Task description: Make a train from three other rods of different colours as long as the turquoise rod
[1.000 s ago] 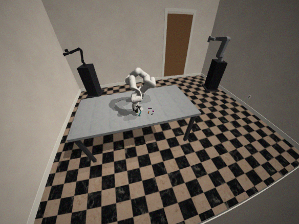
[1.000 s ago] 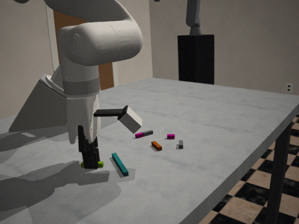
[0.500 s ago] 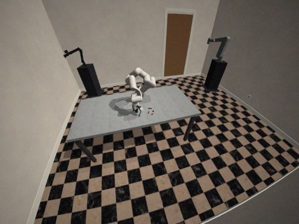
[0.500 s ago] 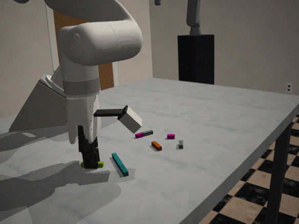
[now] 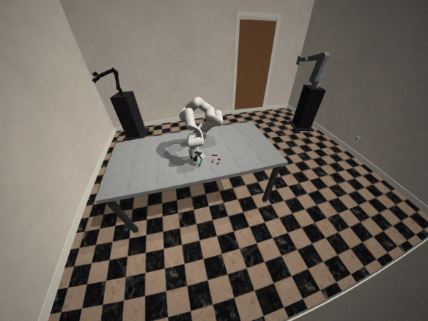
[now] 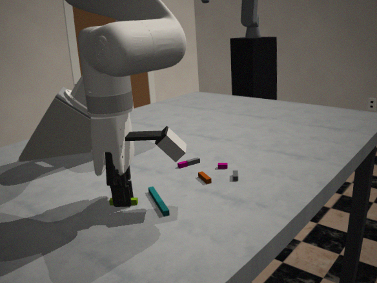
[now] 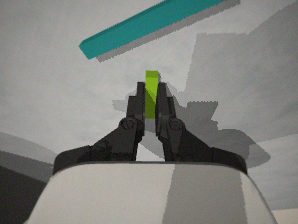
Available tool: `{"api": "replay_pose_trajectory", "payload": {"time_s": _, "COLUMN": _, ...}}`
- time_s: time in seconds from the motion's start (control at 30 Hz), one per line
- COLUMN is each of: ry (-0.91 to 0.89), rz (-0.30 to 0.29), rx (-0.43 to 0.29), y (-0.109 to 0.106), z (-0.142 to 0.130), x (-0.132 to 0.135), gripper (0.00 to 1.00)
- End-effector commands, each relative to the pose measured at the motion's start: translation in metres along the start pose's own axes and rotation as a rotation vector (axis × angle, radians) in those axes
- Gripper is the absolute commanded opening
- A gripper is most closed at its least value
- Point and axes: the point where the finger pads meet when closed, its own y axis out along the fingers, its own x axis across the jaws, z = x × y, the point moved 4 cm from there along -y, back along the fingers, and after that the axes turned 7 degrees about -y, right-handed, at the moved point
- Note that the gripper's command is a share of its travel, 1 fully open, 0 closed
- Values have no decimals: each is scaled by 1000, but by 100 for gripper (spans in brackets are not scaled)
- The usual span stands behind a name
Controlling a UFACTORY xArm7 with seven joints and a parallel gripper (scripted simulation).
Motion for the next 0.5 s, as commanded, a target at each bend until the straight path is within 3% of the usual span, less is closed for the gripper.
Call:
{"api": "replay_pose_trajectory", "payload": {"time_s": 0.0, "ry": 0, "rz": -3, "rx": 0, "y": -2, "z": 0, "x": 1, "gripper": 4}}
{"api": "replay_pose_trajectory", "payload": {"time_s": 0.2, "ry": 0, "rz": -3, "rx": 0, "y": -17, "z": 0, "x": 1, "gripper": 4}}
{"api": "replay_pose_trajectory", "payload": {"time_s": 0.47, "ry": 0, "rz": -3, "rx": 0, "y": -74, "z": 0, "x": 1, "gripper": 4}}
